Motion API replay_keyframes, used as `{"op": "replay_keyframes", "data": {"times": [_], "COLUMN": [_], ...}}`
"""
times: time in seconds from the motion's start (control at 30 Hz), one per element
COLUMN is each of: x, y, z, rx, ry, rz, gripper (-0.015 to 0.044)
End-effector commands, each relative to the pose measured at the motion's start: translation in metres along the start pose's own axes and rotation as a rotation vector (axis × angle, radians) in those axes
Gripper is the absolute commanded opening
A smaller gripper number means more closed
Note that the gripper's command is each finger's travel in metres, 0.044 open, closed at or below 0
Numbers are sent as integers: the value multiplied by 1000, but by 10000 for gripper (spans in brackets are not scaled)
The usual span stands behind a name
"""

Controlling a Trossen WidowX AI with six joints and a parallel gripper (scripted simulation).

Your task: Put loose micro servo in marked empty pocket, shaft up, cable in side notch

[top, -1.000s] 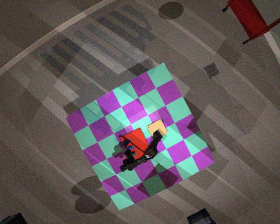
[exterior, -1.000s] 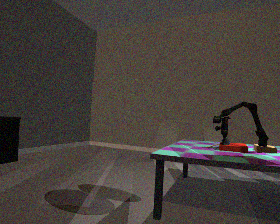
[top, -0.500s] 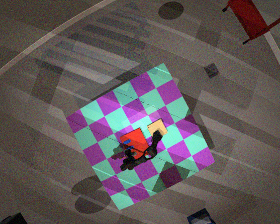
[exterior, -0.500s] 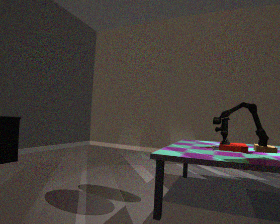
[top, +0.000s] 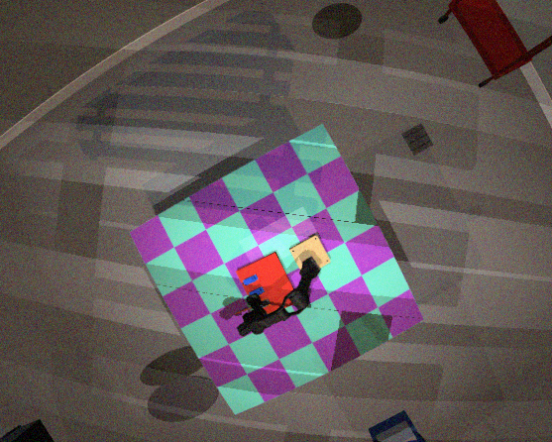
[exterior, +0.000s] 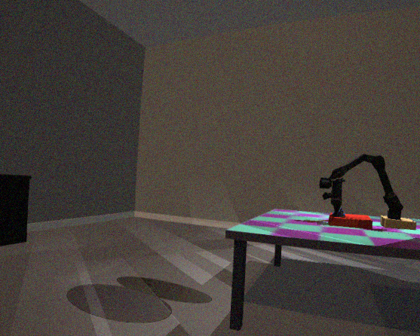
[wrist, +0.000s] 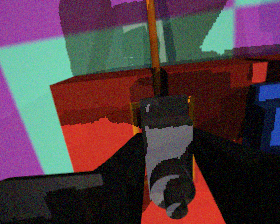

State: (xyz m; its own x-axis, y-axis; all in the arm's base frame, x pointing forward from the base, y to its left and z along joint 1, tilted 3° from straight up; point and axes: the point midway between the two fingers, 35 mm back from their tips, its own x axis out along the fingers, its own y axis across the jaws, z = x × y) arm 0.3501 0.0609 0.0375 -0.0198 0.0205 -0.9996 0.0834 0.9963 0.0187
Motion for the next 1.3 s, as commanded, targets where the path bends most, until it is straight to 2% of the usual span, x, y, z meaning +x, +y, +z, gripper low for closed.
{"op": "replay_keyframes", "data": {"times": [0.0,0.23,0.47,0.57,0.67,0.83,0.97,1.13,1.17,1.27], "x": [4,9,7,0,-25,-28,-41,-74,-79,-90], "y": [0,0,0,0,0,1,3,3,3,0], "z": [0,0,0,0,-1,0,-17,-70,-81,-107], "rx": [-1,-1,-1,-1,-1,-1,-1,-1,-1,-1], "ry": [0,0,0,0,0,0,-7,2,4,9], "rz": [-3,-3,-3,-3,-3,-3,2,0,-1,-2], "gripper": [0,0,184,187,187,187,292,424,440,440]}}
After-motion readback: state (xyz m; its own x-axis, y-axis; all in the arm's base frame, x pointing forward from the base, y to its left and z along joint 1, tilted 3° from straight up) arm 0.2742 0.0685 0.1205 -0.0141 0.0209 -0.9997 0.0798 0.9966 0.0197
